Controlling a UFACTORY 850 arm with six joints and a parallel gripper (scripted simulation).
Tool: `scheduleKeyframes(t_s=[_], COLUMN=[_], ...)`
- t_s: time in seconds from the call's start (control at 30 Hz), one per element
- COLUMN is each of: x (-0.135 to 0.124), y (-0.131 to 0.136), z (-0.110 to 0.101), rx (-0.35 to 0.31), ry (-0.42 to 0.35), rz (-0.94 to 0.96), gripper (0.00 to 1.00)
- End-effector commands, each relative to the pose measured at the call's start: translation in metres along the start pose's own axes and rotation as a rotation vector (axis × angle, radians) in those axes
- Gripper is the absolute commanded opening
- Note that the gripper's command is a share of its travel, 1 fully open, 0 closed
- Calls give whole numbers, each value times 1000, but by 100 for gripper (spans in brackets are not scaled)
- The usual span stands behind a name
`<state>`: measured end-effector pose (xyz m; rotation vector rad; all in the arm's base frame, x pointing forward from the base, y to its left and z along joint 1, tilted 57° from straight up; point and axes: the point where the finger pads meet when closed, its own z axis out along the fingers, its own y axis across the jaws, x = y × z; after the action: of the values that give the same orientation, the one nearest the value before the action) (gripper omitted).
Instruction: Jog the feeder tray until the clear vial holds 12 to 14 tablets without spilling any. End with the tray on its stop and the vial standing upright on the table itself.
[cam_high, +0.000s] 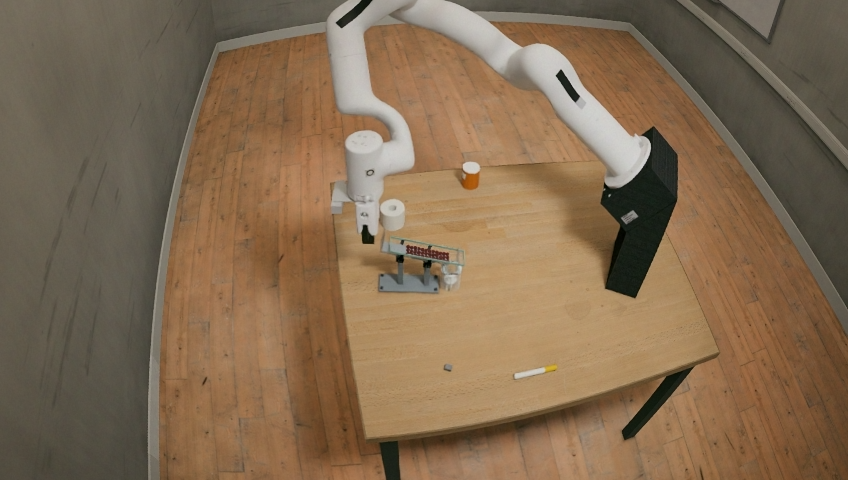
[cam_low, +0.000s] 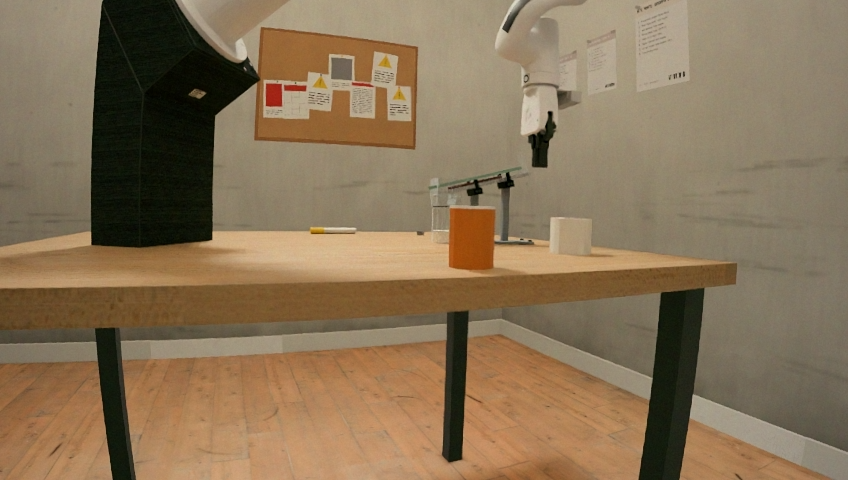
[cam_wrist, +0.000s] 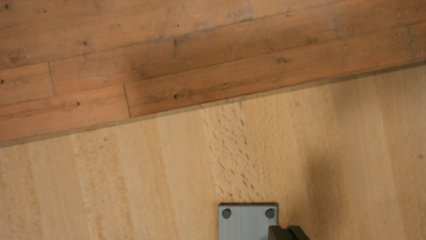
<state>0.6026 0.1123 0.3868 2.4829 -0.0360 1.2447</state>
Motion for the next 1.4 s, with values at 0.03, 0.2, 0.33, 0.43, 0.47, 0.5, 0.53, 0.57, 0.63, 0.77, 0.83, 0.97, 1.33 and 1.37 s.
scheduleKeyframes(t_s=[0.03,0.2,0.33,0.43,0.47,0.5,0.53,0.57,0.63,0.77,0.83,0.97,1.33,1.37], x=[-10,-22,-28,-22,-13,-5,0,2,2,2,2,2,-7,-10], y=[0,0,0,0,0,0,0,0,0,0,0,0,0,0], z=[2,6,7,6,3,1,0,-1,-1,-1,-1,-1,2,2], rx=[0,0,0,0,0,0,0,0,0,0,0,0,0,0], ry=[1,1,1,1,1,1,1,1,1,1,1,1,1,1], rz=[0,0,0,0,0,0,0,0,0,0,0,0,0,0], gripper=[0,0,0,0,0,0,0,0,0,0,0,0,0,0])
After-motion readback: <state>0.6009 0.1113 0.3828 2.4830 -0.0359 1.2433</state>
